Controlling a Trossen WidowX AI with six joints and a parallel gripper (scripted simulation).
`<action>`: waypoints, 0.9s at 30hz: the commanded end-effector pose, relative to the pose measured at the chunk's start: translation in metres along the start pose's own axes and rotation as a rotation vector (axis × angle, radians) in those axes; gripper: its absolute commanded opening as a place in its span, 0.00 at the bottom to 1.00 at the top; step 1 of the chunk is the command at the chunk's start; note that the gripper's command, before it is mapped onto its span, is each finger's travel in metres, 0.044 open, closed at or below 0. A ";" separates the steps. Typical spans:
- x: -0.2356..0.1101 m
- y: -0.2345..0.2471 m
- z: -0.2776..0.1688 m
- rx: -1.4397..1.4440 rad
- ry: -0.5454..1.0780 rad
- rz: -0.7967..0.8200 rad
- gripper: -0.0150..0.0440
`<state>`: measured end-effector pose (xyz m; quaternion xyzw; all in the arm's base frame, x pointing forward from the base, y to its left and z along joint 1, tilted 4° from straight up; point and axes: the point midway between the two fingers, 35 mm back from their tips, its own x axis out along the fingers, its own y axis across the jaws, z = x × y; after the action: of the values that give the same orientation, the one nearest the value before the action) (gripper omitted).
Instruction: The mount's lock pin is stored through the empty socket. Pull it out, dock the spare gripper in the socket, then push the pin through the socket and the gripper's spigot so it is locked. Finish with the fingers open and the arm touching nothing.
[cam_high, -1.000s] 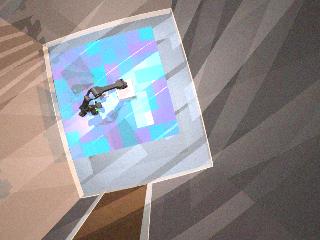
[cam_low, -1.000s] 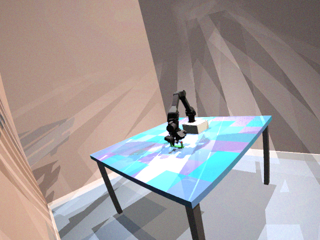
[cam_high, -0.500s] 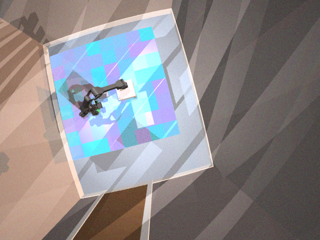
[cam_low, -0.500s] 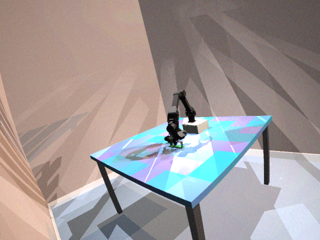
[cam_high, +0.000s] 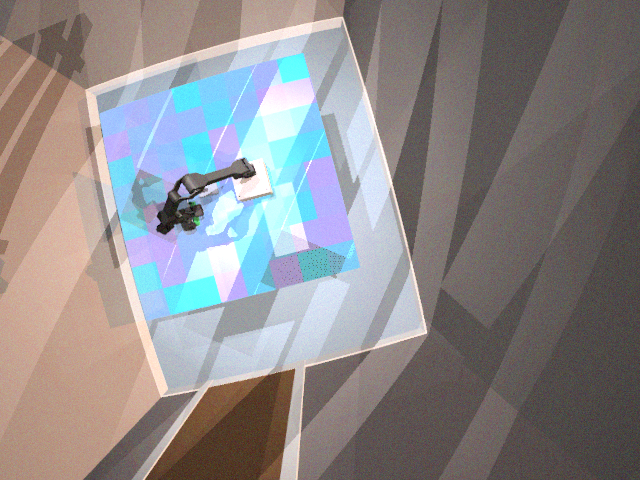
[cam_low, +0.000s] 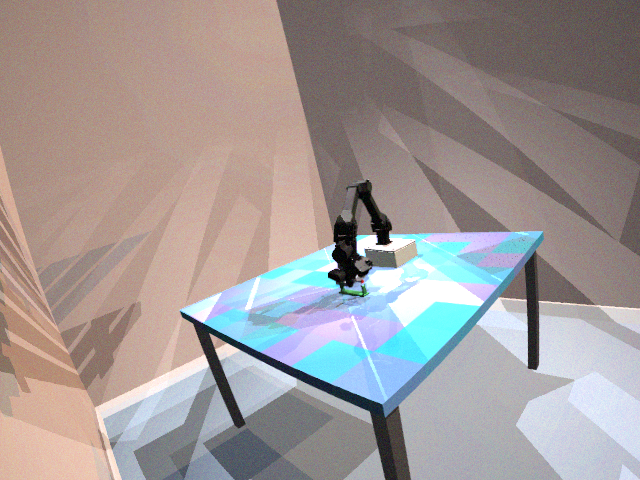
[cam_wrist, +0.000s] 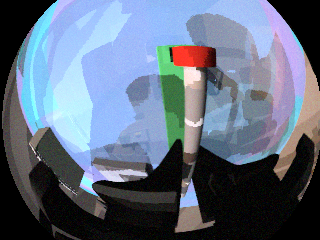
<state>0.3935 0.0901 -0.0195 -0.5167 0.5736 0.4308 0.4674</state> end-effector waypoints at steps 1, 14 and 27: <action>-0.023 -0.003 -0.004 0.006 -0.008 -0.016 0.25; -0.048 -0.001 -0.012 0.011 -0.007 -0.014 0.26; -0.051 0.006 -0.012 0.012 -0.007 -0.013 0.25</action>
<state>0.3930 0.0875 0.0295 -0.5165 0.5717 0.4274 0.4730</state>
